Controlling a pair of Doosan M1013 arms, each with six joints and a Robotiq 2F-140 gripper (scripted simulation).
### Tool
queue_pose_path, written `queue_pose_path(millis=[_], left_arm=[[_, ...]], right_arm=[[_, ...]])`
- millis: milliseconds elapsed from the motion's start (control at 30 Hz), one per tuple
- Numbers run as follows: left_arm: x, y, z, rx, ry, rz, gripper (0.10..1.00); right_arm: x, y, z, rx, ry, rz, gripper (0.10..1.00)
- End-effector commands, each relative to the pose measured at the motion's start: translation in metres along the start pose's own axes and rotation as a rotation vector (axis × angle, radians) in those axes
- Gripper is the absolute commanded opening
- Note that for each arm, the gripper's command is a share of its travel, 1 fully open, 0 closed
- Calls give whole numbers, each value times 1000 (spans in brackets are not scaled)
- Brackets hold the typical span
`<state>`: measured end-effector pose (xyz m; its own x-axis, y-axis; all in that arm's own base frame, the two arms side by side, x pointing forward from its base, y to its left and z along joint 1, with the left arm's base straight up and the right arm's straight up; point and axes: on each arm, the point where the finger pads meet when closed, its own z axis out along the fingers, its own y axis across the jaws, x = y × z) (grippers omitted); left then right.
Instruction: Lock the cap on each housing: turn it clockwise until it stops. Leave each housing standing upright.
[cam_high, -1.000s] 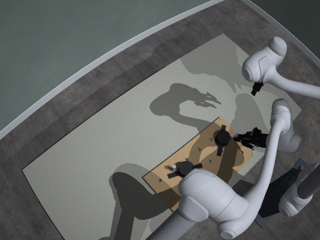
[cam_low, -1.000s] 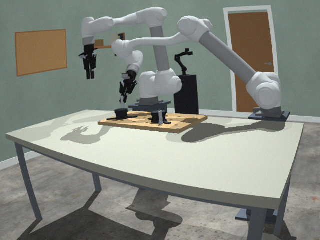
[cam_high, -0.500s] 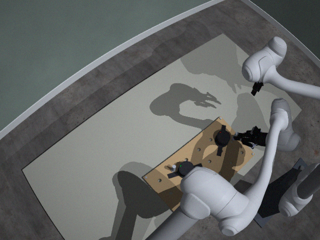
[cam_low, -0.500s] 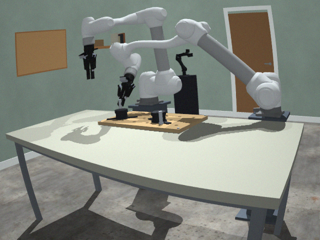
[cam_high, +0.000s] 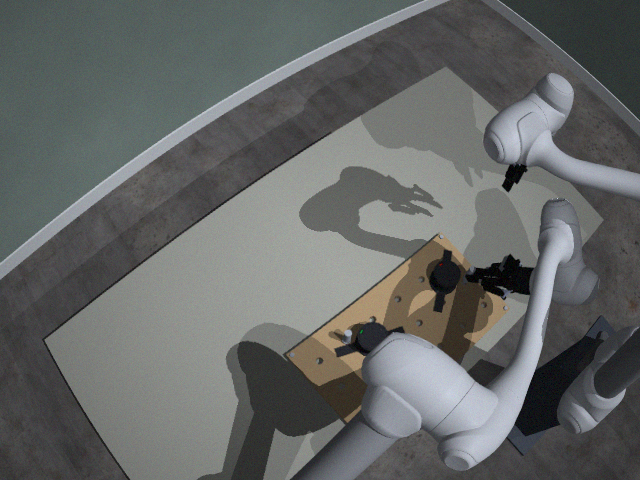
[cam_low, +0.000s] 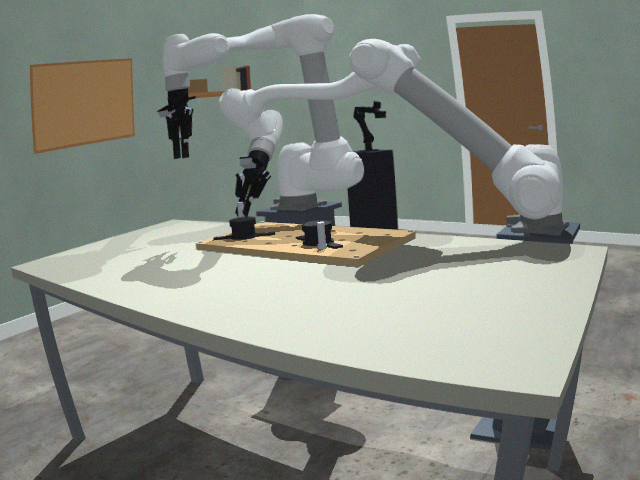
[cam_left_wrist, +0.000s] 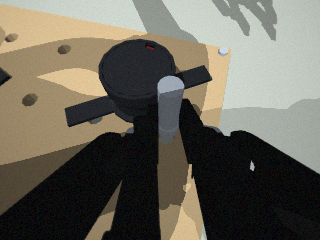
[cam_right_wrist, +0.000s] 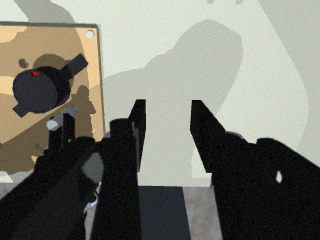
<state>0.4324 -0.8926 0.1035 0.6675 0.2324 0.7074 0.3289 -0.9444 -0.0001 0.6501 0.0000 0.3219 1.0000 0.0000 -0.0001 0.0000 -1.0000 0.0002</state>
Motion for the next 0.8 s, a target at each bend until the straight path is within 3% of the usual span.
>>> queue_pose_path(millis=[0, 767], left_arm=[[-1, 0, 1, -2, 0, -1, 99], [-9, 0, 9, -2, 0, -2, 99]], right_arm=[[0, 0, -1, 0, 1, 0, 328], [0, 0, -1, 0, 1, 0, 328]])
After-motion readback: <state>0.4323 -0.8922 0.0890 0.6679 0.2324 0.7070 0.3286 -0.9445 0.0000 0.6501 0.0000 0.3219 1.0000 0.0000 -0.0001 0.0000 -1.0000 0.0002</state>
